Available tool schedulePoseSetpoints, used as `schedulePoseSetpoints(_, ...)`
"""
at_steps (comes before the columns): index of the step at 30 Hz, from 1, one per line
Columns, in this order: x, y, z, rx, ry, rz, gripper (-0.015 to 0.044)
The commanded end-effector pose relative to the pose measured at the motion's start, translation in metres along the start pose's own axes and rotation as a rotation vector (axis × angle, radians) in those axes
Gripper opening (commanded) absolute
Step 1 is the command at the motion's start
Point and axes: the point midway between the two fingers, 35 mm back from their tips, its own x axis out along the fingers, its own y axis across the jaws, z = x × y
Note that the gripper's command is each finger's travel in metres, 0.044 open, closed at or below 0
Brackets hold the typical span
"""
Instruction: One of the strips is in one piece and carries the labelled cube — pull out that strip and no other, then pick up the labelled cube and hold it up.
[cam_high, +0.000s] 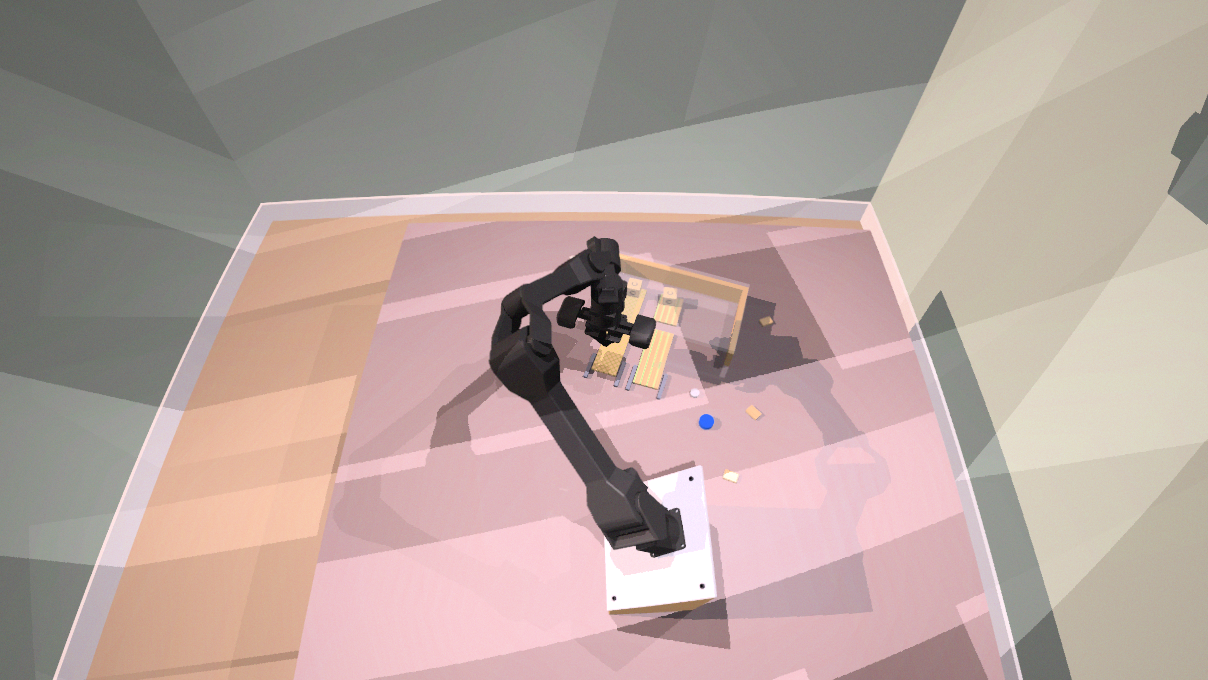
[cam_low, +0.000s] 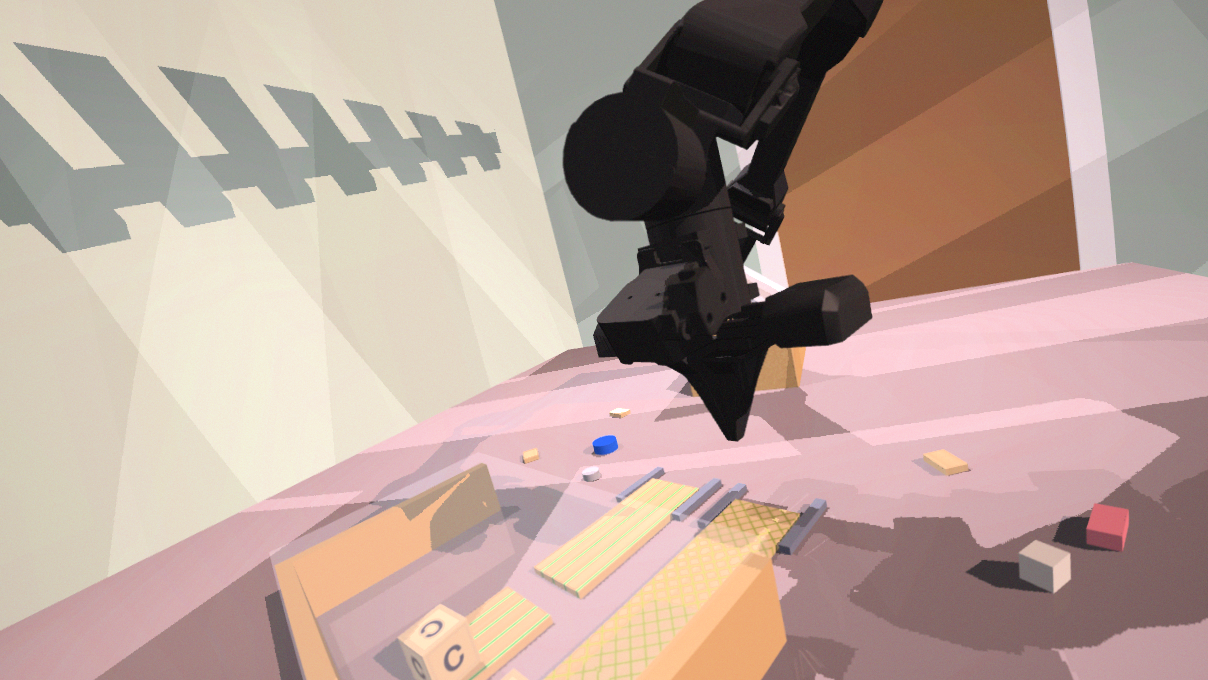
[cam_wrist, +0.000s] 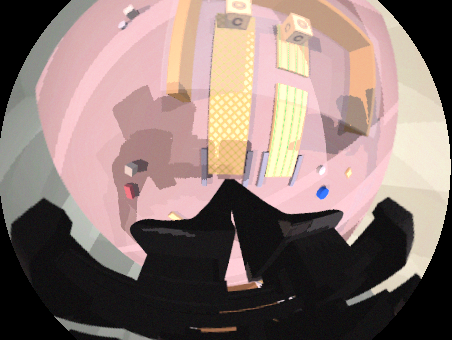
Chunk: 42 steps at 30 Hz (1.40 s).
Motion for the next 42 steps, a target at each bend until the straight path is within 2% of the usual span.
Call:
schedulePoseSetpoints(1, 0.007, 0.000, 0.001, 0.005, 0.003, -0.007, 0.0000)
schedulePoseSetpoints(42, 0.070, -0.003, 0.001, 0.005, 0.004, -0.004, 0.0000)
